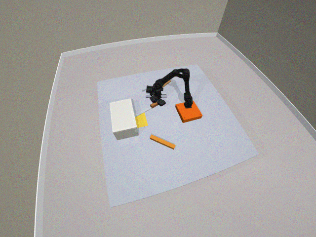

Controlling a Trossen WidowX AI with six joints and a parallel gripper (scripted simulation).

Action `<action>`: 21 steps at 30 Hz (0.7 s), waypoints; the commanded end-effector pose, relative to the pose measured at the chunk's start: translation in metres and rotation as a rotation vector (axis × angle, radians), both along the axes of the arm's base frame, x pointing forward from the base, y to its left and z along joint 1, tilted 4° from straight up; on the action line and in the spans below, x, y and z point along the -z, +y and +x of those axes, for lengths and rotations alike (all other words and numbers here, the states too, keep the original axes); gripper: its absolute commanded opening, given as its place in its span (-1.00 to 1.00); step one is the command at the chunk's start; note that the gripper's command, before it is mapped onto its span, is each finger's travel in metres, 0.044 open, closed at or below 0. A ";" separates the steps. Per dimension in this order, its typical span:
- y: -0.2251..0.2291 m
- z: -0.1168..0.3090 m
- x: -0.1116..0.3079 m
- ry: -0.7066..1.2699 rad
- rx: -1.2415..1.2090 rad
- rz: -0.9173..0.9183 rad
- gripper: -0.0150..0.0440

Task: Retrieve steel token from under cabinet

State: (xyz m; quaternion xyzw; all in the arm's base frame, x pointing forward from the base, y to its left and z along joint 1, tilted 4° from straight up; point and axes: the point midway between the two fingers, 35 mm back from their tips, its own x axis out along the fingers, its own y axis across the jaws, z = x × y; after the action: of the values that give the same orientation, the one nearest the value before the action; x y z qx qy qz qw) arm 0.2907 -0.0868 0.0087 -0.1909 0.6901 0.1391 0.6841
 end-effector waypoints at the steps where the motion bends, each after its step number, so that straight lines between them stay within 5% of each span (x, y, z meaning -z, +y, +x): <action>1: -0.004 -0.009 0.001 0.004 0.000 -0.001 -0.49; 21: -0.017 -0.027 -0.001 0.002 0.002 -0.002 -0.49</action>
State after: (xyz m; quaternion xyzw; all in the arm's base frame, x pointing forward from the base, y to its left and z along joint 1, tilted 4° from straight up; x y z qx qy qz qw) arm 0.2642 -0.1038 0.0095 -0.1912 0.6910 0.1382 0.6833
